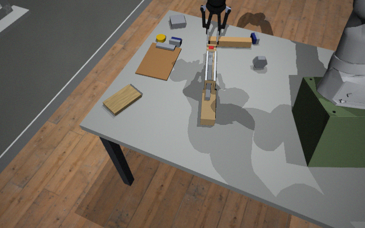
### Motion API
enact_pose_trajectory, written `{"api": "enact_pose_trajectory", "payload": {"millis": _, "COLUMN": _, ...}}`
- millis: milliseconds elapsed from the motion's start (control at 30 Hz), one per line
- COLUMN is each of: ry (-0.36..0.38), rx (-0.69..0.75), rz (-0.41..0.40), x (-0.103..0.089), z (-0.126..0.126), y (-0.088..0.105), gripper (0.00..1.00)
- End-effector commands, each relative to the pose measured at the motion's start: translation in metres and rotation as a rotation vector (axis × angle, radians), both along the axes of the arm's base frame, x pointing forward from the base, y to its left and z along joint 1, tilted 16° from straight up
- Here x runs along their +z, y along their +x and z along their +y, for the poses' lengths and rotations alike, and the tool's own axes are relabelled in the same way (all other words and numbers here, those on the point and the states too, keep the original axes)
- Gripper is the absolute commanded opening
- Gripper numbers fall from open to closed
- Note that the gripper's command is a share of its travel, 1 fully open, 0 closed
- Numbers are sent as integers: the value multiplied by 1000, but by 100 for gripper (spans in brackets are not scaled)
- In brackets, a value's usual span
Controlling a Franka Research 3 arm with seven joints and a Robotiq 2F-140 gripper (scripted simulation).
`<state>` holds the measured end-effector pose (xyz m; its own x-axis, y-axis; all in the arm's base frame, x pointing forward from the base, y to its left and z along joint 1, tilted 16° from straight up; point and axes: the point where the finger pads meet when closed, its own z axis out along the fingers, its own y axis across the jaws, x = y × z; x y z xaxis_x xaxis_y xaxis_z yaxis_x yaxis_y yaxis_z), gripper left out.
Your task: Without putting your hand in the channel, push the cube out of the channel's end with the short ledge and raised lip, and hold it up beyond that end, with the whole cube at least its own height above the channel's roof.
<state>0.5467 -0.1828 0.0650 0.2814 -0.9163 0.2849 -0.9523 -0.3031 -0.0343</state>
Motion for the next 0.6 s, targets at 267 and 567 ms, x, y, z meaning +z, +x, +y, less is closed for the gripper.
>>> {"api": "enact_pose_trajectory", "payload": {"millis": 267, "ry": -1, "rx": 26, "rz": 12, "x": -40, "z": -12, "y": 5, "gripper": 25}}
{"api": "enact_pose_trajectory", "payload": {"millis": 567, "ry": -1, "rx": 26, "rz": 12, "x": -49, "z": -15, "y": 6, "gripper": 25}}
